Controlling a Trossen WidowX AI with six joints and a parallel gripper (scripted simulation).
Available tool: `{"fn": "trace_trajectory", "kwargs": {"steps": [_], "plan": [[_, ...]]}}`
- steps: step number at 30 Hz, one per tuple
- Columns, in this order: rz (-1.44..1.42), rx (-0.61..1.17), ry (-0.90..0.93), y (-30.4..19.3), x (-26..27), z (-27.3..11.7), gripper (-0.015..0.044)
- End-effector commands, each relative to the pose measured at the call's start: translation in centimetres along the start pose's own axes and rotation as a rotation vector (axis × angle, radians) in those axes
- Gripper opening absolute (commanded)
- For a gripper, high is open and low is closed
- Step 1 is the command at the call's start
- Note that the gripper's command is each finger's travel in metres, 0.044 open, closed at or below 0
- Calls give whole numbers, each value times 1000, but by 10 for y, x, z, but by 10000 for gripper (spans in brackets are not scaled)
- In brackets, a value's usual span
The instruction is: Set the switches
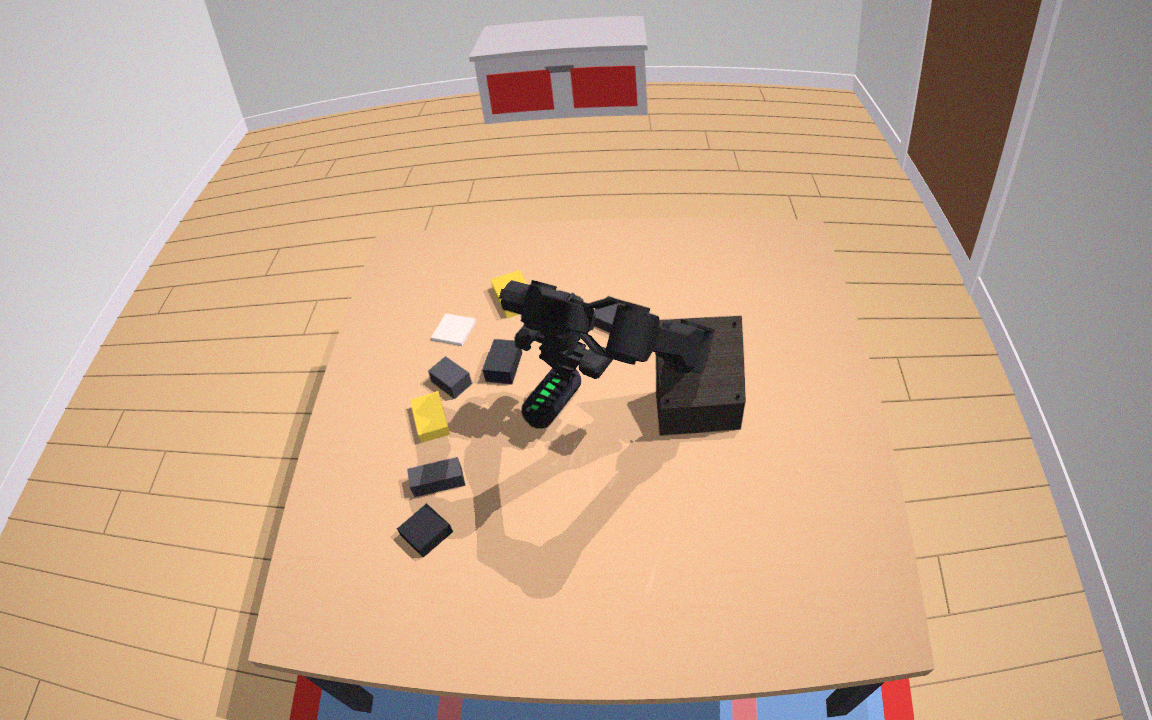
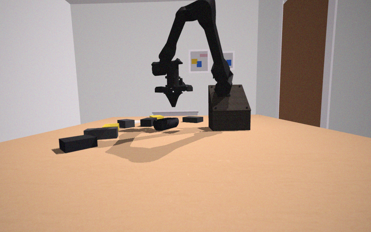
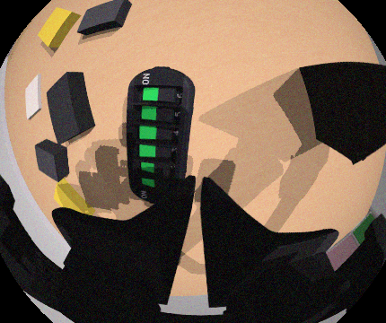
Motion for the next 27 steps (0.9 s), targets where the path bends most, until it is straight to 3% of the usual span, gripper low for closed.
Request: {"fn": "trace_trajectory", "kwargs": {"steps": [1,6,23,25,27], "plan": [[-7,-3,3,0,1,-1,0],[-7,-3,3,0,1,-1,0],[0,0,0,0,0,0,440],[0,0,0,0,0,0,440],[0,-18,19,-3,-1,5,387]]}}
Point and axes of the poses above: the point midway between the two fingers, 35 mm back from their tips, its own z axis out along the fingers, its own x axis across the jaws, y = z × x, the point moved 4 cm from there along -z, back along the fingers, and after that the axes turned 5 degrees about -z, right-handed, at the moved point
